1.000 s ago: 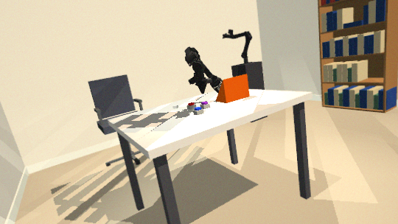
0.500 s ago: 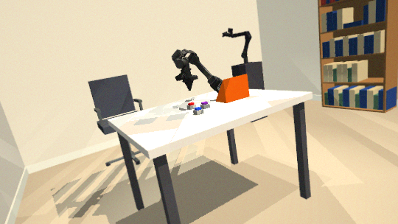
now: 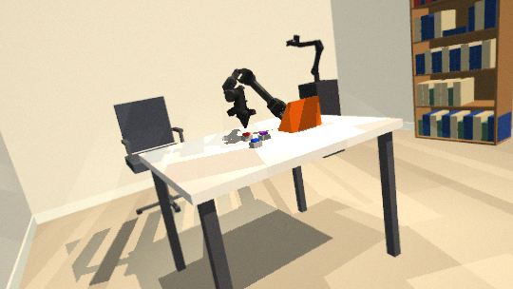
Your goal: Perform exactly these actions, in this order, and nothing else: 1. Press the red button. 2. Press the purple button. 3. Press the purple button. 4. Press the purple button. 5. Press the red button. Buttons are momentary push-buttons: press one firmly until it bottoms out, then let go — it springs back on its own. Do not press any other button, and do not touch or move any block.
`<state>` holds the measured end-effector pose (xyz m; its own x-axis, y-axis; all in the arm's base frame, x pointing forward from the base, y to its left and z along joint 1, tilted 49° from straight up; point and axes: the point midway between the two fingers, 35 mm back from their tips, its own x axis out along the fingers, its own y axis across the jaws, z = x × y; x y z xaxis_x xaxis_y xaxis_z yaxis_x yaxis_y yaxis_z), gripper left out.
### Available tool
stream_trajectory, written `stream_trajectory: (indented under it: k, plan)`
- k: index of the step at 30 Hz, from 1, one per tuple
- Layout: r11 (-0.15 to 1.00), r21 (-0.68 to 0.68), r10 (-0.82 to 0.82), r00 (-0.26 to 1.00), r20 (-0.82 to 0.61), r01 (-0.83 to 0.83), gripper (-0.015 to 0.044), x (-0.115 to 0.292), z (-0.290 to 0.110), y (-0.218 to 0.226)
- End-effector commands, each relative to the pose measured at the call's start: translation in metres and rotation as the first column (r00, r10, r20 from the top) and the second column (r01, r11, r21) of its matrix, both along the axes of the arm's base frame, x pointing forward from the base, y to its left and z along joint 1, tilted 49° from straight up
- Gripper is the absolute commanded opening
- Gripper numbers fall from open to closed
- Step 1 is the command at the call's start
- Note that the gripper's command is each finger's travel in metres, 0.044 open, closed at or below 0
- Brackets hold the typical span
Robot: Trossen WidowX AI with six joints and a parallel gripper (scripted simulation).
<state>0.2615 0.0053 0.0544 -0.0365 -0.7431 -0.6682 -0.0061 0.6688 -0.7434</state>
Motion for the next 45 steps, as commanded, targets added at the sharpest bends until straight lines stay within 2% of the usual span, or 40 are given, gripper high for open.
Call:
stream_trajectory:
  k: [1, 19, 39, 45]
  plan:
    - [1.0, 0.001, 0.01, 1.0, 0.005, -0.01, 0.002, 0.001, -0.003, -0.004]
    - [1.0, -0.001, 0.01, 1.0, 0.006, -0.01, 0.002, 0.0, -0.021, -0.025]
    - [1.0, -0.001, 0.01, 1.0, 0.006, -0.01, 0.002, 0.0, -0.022, -0.025]
    - [1.0, 0.001, 0.01, 1.0, 0.005, -0.01, 0.002, 0.001, 0.0, -0.001]
